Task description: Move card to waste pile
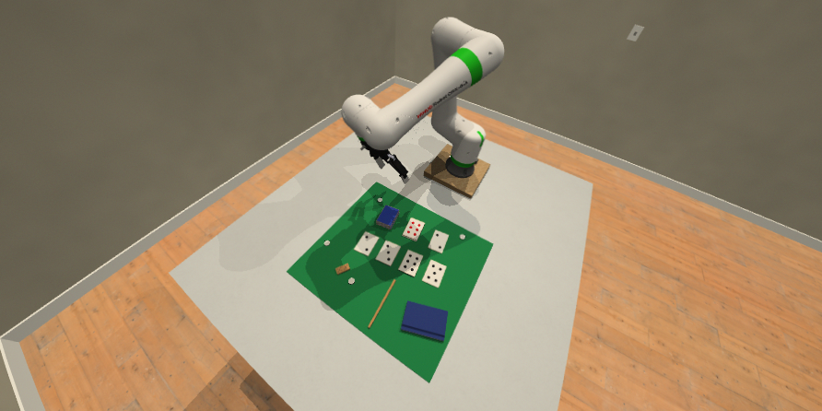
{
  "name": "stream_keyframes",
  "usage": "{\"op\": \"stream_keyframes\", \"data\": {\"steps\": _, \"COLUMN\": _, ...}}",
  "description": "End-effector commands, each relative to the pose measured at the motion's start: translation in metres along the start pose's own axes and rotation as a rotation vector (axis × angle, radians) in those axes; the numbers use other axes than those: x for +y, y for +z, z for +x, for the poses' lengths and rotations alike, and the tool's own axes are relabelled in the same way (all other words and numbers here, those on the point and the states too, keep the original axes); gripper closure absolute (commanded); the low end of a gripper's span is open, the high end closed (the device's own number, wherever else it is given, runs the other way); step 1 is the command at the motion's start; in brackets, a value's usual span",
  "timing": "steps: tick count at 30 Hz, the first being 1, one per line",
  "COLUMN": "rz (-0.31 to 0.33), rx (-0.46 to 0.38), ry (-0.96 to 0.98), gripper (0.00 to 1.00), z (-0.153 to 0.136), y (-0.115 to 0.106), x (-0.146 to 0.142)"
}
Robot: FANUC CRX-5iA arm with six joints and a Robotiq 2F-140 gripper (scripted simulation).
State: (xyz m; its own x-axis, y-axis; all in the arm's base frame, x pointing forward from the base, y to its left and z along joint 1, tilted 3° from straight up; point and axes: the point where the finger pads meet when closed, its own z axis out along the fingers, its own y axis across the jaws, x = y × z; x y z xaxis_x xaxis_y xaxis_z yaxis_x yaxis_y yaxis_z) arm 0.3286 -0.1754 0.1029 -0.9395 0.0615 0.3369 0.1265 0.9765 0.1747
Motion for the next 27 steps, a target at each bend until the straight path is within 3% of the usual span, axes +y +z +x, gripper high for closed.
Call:
{"op": "stream_keyframes", "data": {"steps": 1, "rz": 0.118, "rx": -0.167, "ry": -0.173, "gripper": 0.0, "z": -0.064, "y": -0.003, "x": 0.033}}
{"op": "stream_keyframes", "data": {"steps": 3, "rz": 0.118, "rx": -0.167, "ry": -0.173, "gripper": 0.0, "z": -0.064, "y": -0.003, "x": 0.033}}
{"op": "stream_keyframes", "data": {"steps": 5, "rz": 0.162, "rx": -0.253, "ry": -0.273, "gripper": 0.0, "z": -0.097, "y": -0.011, "x": 0.062}}
{"op": "stream_keyframes", "data": {"steps": 9, "rz": 0.189, "rx": -0.31, "ry": -0.341, "gripper": 0.0, "z": -0.116, "y": -0.016, "x": 0.083}}
{"op": "stream_keyframes", "data": {"steps": 21, "rz": 0.194, "rx": -0.313, "ry": -0.366, "gripper": 0.0, "z": -0.118, "y": -0.017, "x": 0.085}}
{"op": "stream_keyframes", "data": {"steps": 27, "rz": 0.219, "rx": -0.299, "ry": -0.518, "gripper": 0.0, "z": -0.118, "y": -0.017, "x": 0.085}}
